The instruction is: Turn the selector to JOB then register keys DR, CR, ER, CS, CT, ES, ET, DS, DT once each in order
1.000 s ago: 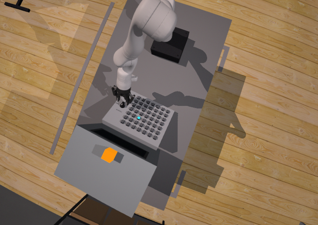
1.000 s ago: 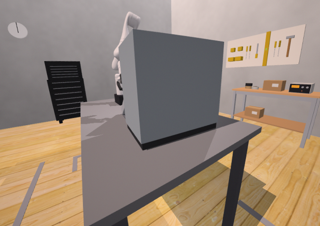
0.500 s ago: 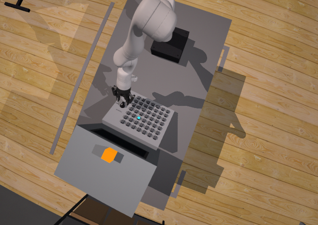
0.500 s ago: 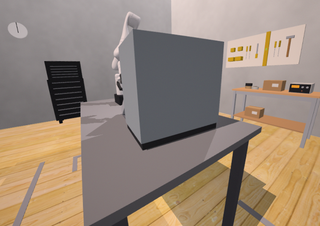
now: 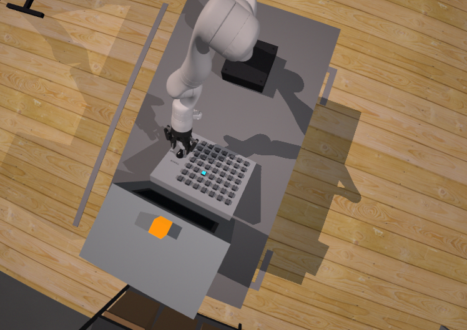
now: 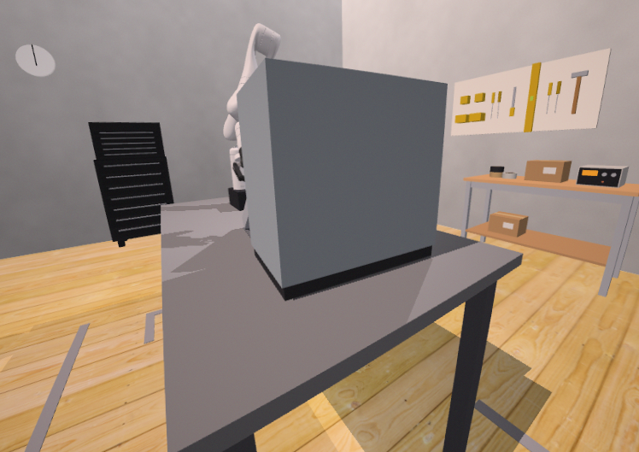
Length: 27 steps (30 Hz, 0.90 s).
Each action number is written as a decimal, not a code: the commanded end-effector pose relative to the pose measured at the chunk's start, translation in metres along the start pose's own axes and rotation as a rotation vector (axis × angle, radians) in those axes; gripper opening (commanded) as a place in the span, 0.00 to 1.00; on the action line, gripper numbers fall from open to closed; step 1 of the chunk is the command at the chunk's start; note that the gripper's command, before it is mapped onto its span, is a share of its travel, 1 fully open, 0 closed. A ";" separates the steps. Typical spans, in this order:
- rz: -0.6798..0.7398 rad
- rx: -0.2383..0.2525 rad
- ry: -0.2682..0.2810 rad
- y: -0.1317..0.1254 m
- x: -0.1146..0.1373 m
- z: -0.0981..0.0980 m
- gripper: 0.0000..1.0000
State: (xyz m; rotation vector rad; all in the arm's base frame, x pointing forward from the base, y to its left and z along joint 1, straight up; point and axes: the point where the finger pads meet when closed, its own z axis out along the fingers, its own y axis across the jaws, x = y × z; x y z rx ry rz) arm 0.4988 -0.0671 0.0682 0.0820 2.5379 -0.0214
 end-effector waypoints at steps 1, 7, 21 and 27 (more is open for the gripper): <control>0.000 0.000 -0.002 0.000 -0.001 0.000 0.60; 0.000 0.000 -0.002 0.000 -0.001 0.000 0.60; 0.000 0.000 -0.002 0.000 -0.001 0.002 0.60; 0.000 0.000 -0.002 0.000 -0.001 0.006 0.60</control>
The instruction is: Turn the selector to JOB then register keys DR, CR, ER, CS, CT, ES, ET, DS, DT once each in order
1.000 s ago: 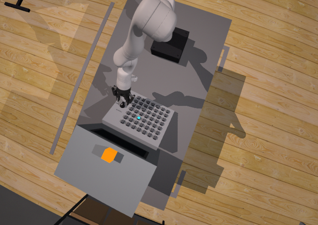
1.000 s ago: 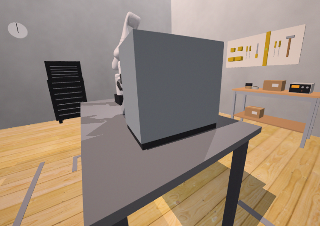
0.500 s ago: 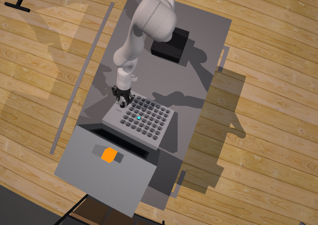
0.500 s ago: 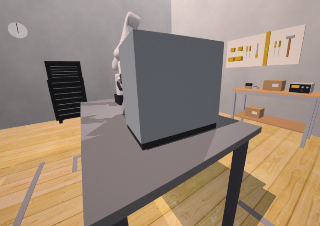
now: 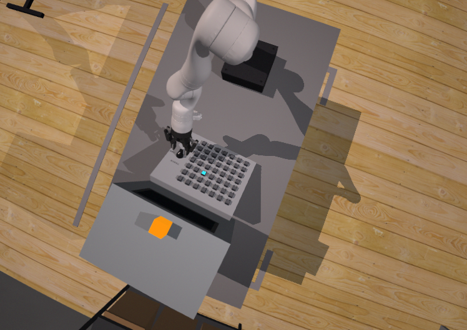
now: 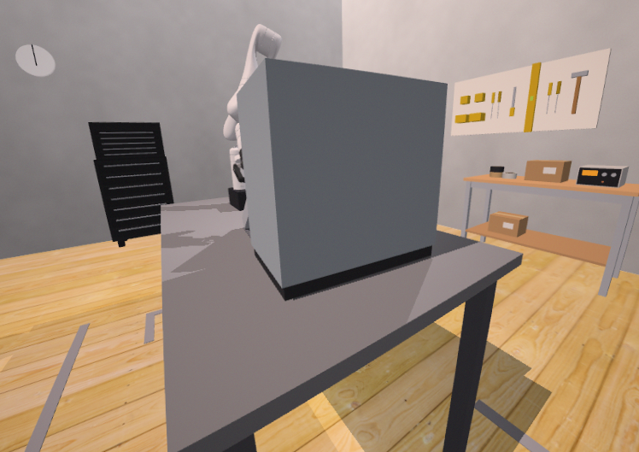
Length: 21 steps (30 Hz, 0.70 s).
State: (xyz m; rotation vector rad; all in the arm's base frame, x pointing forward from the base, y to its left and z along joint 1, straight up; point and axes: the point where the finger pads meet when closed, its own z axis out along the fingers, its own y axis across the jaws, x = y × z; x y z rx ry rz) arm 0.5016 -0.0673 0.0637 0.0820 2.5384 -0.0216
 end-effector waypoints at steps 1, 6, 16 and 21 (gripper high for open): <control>0.000 0.000 -0.002 0.000 -0.001 0.001 0.60; 0.000 0.000 -0.002 0.000 -0.001 0.006 0.60; 0.000 0.000 -0.002 0.000 -0.001 0.013 0.60; 0.000 0.000 -0.002 0.000 -0.001 0.016 0.60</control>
